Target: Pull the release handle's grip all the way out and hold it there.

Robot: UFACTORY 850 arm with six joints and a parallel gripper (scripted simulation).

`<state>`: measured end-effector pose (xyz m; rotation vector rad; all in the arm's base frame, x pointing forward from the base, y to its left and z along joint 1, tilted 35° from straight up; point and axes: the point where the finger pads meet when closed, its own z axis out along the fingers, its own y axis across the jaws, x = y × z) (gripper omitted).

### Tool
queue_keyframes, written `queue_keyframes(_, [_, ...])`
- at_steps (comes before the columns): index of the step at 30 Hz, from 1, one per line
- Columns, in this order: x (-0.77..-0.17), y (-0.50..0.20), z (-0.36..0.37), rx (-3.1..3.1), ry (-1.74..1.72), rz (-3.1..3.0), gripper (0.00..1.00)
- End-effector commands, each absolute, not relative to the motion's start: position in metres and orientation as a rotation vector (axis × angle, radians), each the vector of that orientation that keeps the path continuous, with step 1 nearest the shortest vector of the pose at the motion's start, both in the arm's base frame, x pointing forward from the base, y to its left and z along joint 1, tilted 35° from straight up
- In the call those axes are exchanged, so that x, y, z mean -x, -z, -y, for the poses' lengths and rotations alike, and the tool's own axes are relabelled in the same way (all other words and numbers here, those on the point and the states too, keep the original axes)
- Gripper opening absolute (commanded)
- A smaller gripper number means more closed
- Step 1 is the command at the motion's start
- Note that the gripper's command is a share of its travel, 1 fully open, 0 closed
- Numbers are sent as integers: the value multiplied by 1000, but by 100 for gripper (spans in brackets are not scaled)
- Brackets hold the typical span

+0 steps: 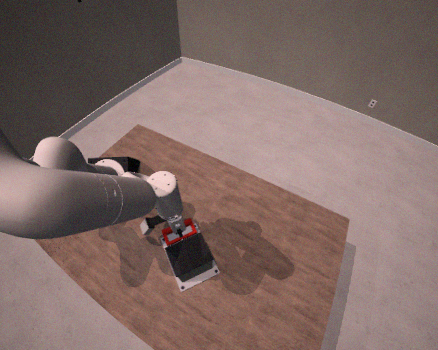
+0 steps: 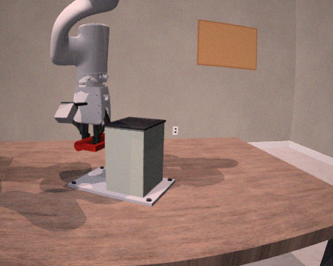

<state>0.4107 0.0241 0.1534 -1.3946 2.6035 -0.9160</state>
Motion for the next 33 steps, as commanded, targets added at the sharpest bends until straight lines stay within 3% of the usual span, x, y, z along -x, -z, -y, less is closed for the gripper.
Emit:
queue_keyframes(1, [-411, -154, -24, 1394, 916, -2602, 0])
queue_keyframes(33, [-386, -136, -39, 1394, 916, -2602, 0])
